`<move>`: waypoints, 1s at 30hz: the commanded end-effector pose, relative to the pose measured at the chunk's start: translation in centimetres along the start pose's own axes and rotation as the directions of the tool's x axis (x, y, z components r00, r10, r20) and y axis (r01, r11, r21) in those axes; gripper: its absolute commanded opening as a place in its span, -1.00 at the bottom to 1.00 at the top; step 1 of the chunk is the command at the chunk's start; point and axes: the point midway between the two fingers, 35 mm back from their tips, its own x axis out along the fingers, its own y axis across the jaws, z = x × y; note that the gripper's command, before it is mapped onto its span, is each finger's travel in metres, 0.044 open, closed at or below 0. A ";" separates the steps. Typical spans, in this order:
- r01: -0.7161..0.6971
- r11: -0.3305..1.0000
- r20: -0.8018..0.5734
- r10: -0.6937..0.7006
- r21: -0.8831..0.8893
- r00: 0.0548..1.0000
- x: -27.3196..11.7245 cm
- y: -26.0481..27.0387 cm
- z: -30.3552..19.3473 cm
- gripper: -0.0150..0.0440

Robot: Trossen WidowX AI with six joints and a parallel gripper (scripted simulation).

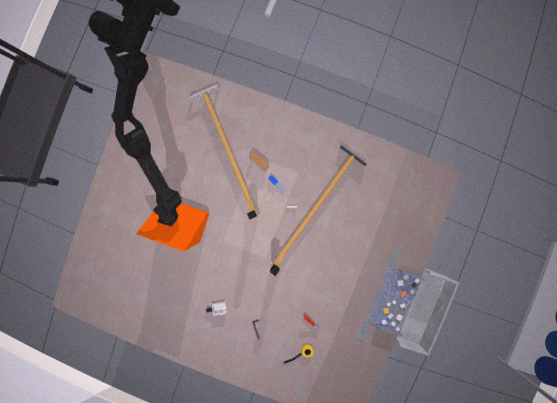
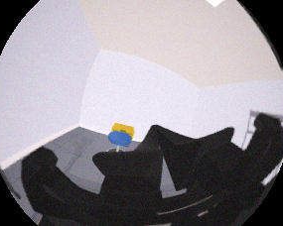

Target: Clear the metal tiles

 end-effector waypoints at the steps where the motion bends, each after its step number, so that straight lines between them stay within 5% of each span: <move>1: 0.032 0.999 -0.023 -0.032 0.003 0.999 0.3 -2.0 -0.8 -0.49; 30: 0.225 0.974 -0.178 -0.220 0.008 0.959 0.4 -13.0 -6.1 -0.49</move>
